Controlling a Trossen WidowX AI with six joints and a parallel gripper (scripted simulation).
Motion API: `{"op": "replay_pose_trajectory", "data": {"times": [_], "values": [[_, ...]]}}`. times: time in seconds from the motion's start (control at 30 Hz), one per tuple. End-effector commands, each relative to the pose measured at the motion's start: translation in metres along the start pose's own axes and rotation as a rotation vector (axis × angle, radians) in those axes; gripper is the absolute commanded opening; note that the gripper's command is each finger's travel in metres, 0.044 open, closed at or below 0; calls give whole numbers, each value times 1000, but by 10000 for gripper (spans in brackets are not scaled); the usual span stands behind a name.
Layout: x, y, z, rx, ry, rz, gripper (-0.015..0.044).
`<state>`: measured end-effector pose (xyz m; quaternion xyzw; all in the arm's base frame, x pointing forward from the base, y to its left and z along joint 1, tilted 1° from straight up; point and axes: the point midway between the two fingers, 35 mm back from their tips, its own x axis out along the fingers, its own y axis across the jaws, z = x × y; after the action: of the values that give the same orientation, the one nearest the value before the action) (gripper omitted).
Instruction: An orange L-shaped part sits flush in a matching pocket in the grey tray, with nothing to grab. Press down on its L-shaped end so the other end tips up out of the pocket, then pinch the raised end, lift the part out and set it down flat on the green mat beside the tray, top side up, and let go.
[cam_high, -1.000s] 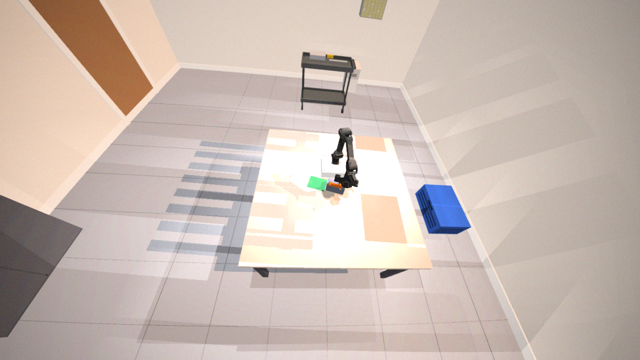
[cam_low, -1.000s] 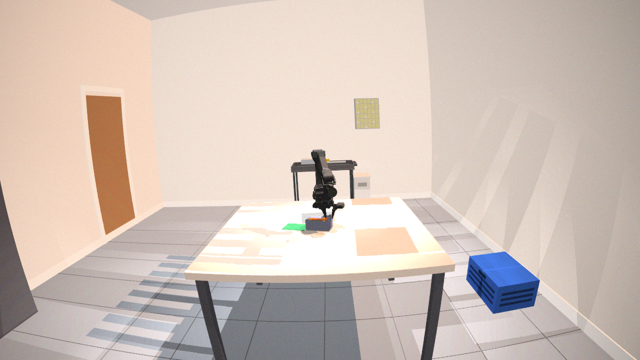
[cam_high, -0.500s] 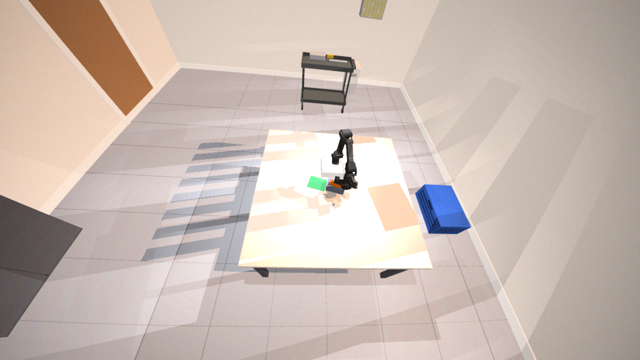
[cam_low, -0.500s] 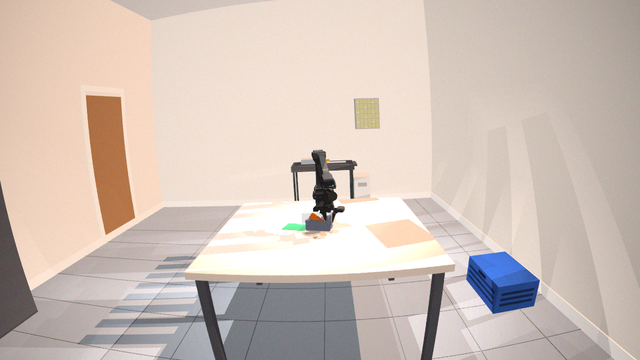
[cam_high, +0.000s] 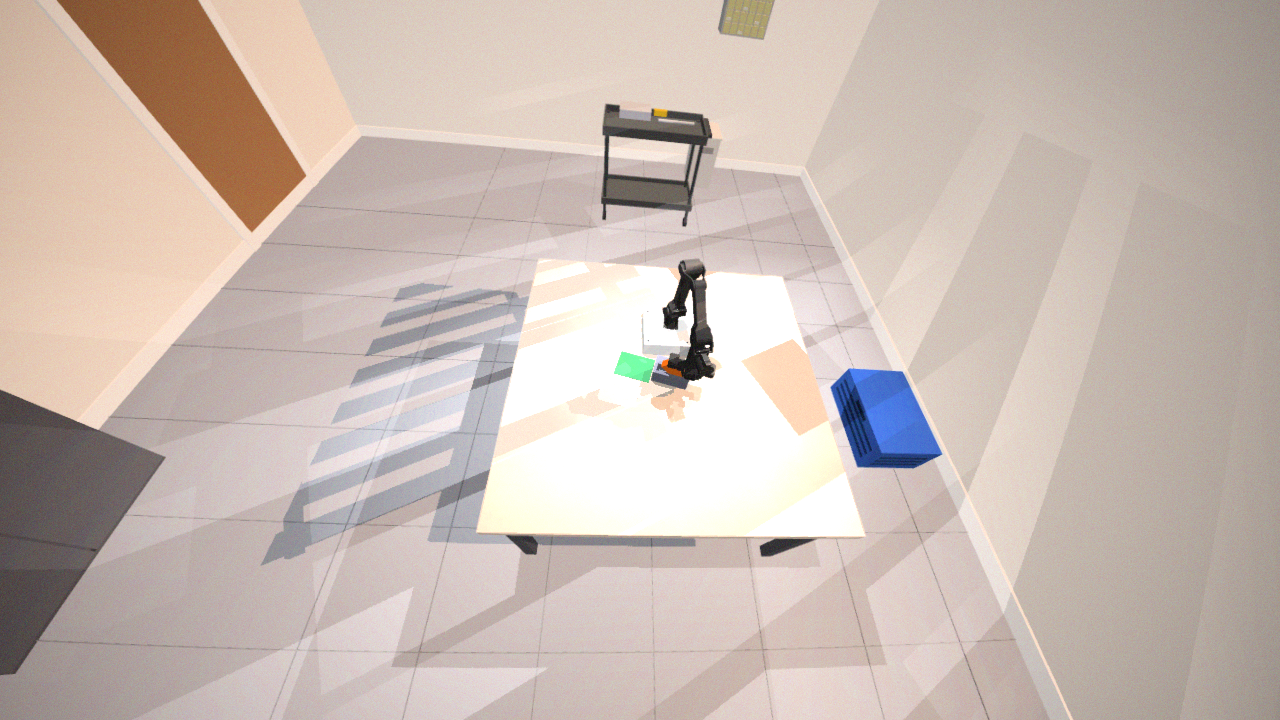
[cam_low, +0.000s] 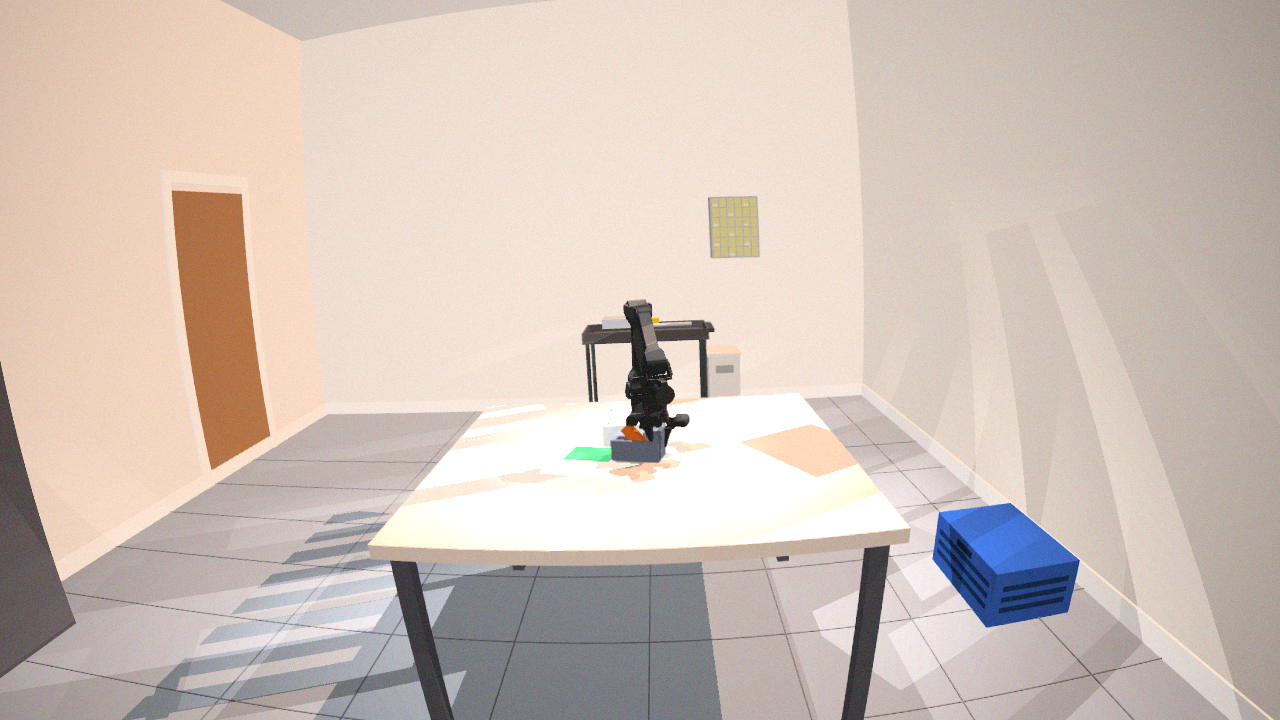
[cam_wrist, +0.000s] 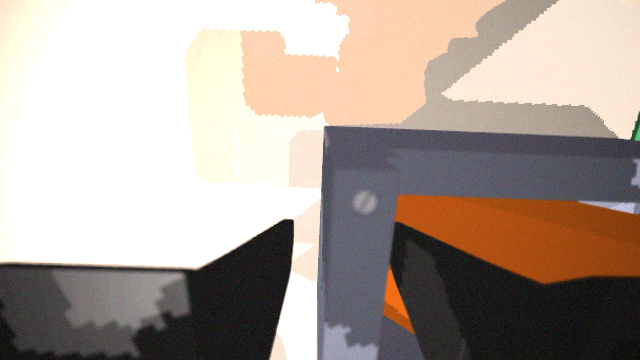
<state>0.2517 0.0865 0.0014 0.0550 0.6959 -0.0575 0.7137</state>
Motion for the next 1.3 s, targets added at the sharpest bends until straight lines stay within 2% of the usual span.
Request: {"op": "replay_pose_trajectory", "data": {"times": [0.0, 0.9, 1.03, 1.2, 1.27], "values": [[3, -2, -3, 3, 13, -8, 180], [-12, 10, -3, 3, 12, -7, 180], [-37, 9, 1, 3, 12, -7, 180], [-104, 0, -1, 3, 12, -7, 180], [-108, -1, -1, 3, 12, -7, 180]]}}
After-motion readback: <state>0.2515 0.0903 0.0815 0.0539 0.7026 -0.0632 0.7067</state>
